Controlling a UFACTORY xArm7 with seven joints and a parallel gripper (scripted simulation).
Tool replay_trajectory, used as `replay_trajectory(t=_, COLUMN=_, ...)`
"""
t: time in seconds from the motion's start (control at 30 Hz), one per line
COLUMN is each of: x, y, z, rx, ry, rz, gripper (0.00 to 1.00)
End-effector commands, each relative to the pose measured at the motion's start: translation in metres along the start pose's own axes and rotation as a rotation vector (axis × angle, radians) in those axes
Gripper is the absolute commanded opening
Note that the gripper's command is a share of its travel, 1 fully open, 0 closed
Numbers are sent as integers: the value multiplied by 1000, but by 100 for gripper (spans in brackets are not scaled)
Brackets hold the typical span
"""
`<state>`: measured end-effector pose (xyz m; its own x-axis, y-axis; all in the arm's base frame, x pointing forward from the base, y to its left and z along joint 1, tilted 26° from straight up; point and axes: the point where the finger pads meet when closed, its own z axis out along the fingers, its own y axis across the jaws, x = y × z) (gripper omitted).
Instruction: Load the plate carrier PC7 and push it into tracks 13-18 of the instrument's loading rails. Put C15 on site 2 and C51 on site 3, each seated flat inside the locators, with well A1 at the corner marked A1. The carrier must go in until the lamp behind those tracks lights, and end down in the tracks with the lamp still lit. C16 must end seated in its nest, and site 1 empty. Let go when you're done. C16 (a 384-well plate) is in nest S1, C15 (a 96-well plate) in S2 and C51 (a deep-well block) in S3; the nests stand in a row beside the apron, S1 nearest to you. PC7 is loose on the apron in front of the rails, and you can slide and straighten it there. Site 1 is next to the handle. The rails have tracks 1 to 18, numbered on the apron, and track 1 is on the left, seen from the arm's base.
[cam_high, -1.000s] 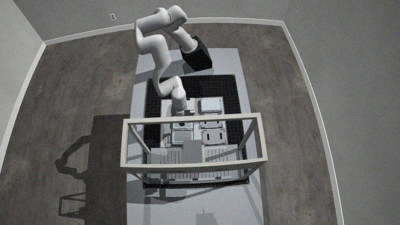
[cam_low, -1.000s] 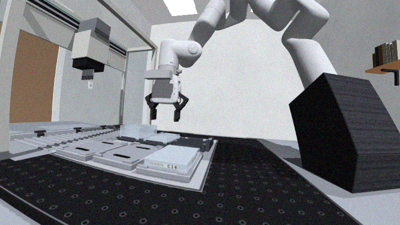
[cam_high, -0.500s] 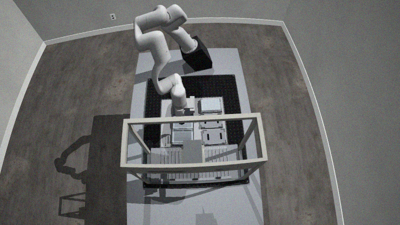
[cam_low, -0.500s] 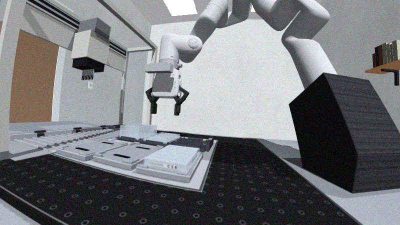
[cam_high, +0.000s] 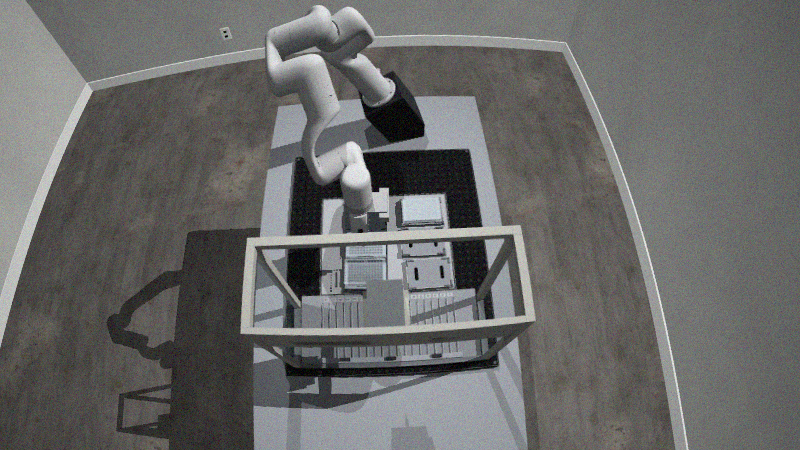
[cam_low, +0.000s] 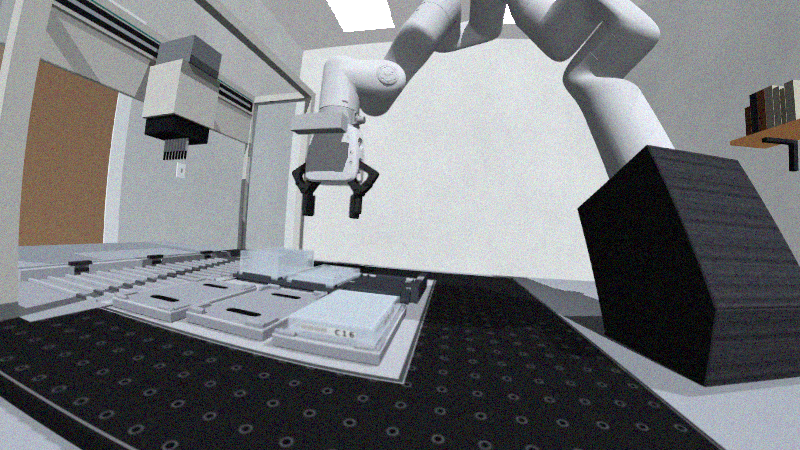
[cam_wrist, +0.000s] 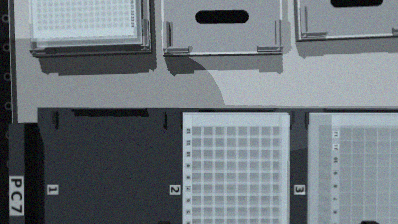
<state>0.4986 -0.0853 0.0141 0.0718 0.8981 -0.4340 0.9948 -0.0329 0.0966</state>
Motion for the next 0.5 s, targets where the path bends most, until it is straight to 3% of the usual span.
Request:
replay_trajectory(t=0.0, x=1, y=2, z=-8, rx=-4, ry=1, rz=0, gripper=100)
replay_trajectory(t=0.47, x=1, y=2, z=-11, rx=-4, ry=1, rz=0, gripper=100)
